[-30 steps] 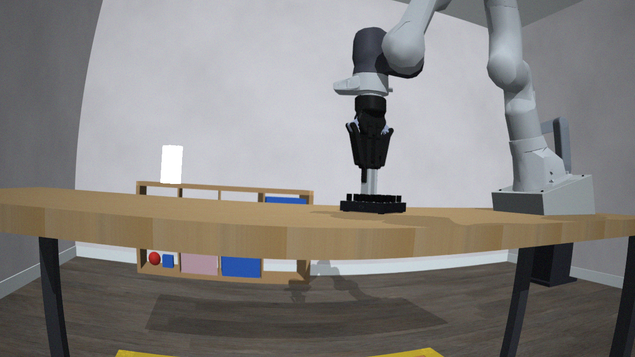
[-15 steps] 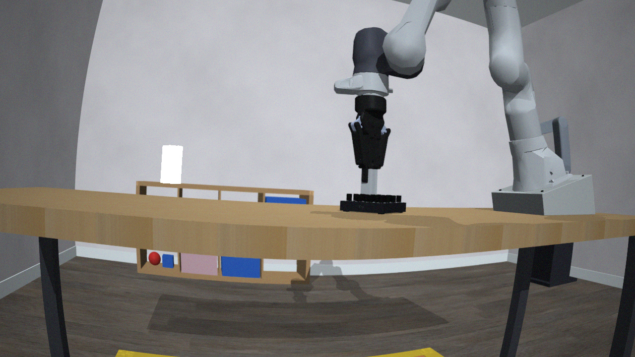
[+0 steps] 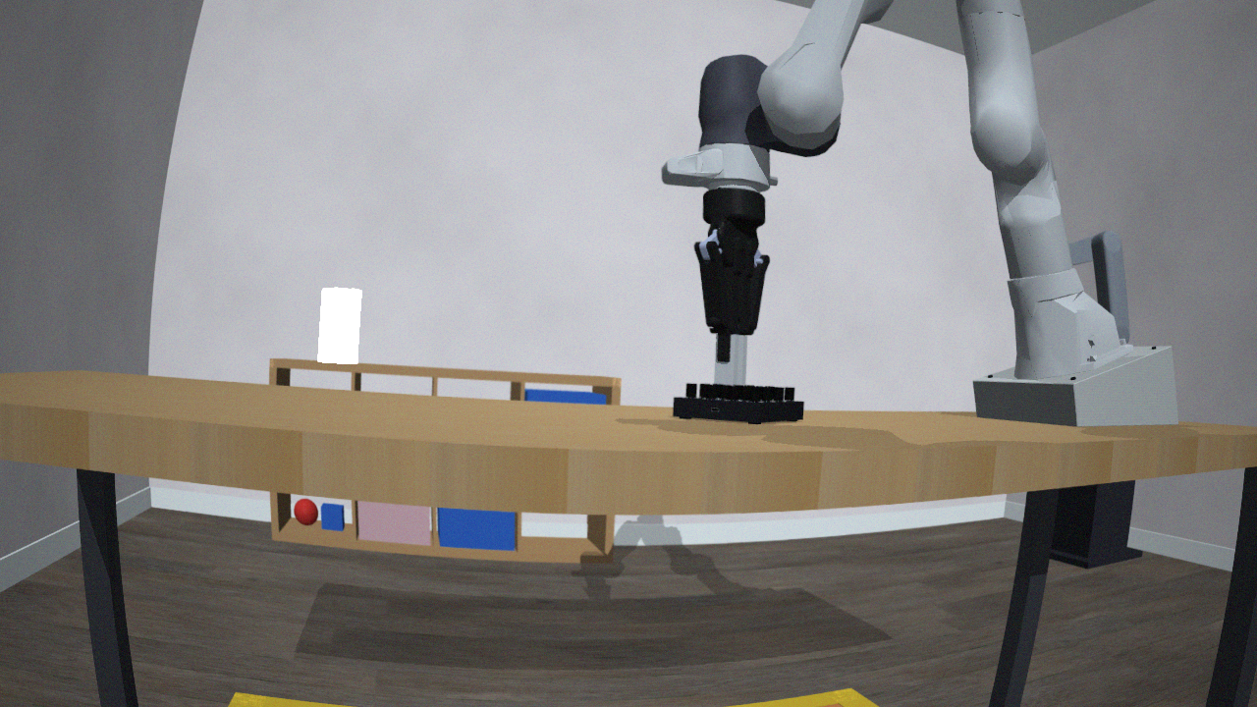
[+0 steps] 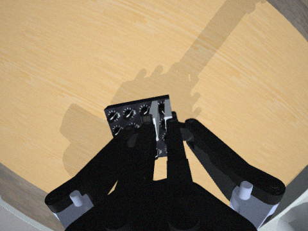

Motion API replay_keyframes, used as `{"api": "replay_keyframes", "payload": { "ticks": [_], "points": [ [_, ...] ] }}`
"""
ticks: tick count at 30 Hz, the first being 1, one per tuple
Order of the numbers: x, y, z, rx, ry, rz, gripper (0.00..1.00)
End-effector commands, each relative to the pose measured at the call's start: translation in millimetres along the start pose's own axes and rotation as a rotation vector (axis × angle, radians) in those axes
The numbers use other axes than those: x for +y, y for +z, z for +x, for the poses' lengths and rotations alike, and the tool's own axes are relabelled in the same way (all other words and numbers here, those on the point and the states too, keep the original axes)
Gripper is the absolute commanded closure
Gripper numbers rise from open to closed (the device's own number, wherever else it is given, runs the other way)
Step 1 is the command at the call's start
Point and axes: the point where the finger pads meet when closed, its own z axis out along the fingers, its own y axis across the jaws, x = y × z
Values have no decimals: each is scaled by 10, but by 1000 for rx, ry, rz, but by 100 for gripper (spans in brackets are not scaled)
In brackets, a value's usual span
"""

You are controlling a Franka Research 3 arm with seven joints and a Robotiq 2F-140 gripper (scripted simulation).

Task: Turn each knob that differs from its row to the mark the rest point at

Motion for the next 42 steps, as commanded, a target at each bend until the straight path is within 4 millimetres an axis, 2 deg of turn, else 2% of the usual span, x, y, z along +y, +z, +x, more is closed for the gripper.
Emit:
{"api": "replay_keyframes", "payload": {
  "ticks": [1,16,17,42],
  "points": [
    [-1,2,11,1,-50,8,95],
    [-1,2,11,1,-51,8,95],
    [-1,2,11,1,-51,8,88],
    [-1,-22,11,1,-51,8,88]
  ]
}}
